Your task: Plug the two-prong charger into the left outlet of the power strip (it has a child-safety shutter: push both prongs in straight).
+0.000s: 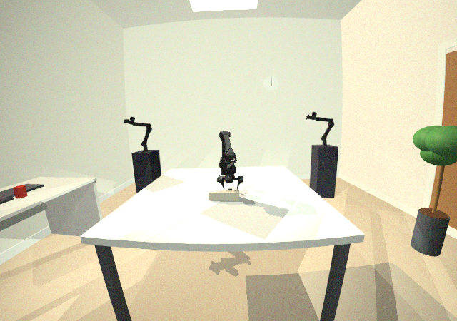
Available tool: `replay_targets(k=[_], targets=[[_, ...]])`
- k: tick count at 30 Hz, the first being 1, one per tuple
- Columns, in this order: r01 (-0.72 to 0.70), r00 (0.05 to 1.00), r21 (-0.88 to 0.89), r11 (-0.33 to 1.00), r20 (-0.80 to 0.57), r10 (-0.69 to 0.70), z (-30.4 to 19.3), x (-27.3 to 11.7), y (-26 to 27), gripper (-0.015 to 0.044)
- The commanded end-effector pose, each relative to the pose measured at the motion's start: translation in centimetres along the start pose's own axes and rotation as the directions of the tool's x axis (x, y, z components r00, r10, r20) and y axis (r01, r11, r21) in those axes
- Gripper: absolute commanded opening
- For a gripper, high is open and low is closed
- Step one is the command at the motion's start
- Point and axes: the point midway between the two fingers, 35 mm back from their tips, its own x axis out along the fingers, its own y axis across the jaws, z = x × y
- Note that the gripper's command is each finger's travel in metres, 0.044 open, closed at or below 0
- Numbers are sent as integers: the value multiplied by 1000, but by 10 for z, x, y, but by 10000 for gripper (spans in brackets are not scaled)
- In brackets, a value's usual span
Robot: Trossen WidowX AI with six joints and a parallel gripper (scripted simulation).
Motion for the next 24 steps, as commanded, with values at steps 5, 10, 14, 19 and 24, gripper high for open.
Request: replay_targets(k=[5, 10, 14, 19, 24], targets=[[4, 1000, 2, 1000, 11, -4, -4, 0, 0, 440], [54, 950, 82, 995, 301, -76, 7, -30, 0, 440], [14, 827, 184, 983, 550, -115, 11, -64, 0, 440], [-21, 769, 219, 975, 627, -124, 10, -77, 0, 440], [-21, 769, 219, 975, 627, -124, 10, -77, 0, 440]])
